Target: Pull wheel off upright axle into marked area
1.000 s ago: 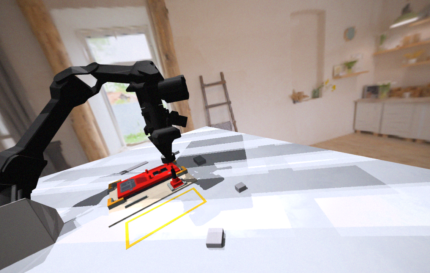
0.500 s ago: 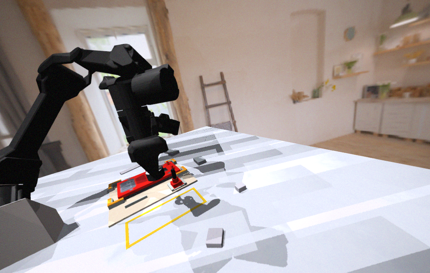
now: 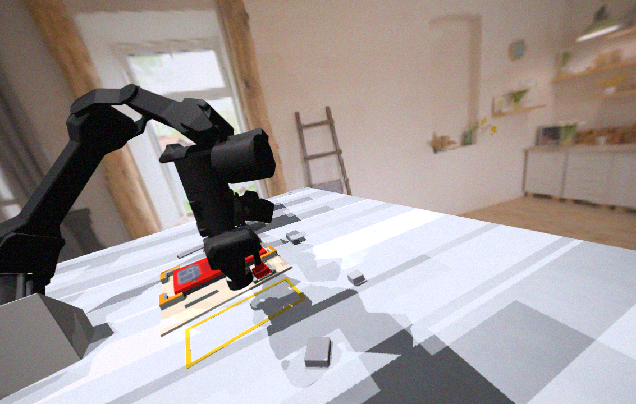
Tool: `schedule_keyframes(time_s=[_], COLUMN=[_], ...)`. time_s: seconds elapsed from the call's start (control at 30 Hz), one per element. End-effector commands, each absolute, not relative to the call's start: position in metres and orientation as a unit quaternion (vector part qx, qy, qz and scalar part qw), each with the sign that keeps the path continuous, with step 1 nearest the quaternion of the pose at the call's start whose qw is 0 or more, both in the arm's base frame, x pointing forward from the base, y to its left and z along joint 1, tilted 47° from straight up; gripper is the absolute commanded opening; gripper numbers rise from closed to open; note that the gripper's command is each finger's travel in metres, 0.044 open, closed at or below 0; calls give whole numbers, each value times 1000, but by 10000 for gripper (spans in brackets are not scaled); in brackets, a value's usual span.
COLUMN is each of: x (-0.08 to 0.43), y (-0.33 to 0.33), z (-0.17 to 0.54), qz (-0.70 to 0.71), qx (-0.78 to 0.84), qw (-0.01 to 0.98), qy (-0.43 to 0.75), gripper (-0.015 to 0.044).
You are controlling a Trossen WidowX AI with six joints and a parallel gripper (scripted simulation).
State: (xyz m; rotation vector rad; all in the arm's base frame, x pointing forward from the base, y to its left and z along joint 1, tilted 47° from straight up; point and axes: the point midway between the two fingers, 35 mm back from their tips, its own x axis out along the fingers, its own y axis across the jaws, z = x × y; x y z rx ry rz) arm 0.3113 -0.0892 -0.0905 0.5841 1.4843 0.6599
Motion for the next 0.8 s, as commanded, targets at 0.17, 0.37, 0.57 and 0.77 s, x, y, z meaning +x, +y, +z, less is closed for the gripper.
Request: schedule_keyframes(time_s=[0.17, 0.37, 0.57, 0.77], x=[306, 305, 305, 307], y=[-45, -44, -44, -61], z=[-130, -130, -130, -115], qz=[292, 296, 296, 294], qx=[263, 260, 260, 261], qw=[645, 642, 642, 643], qy=[655, 658, 658, 657], gripper=[0, 53, 210, 300])
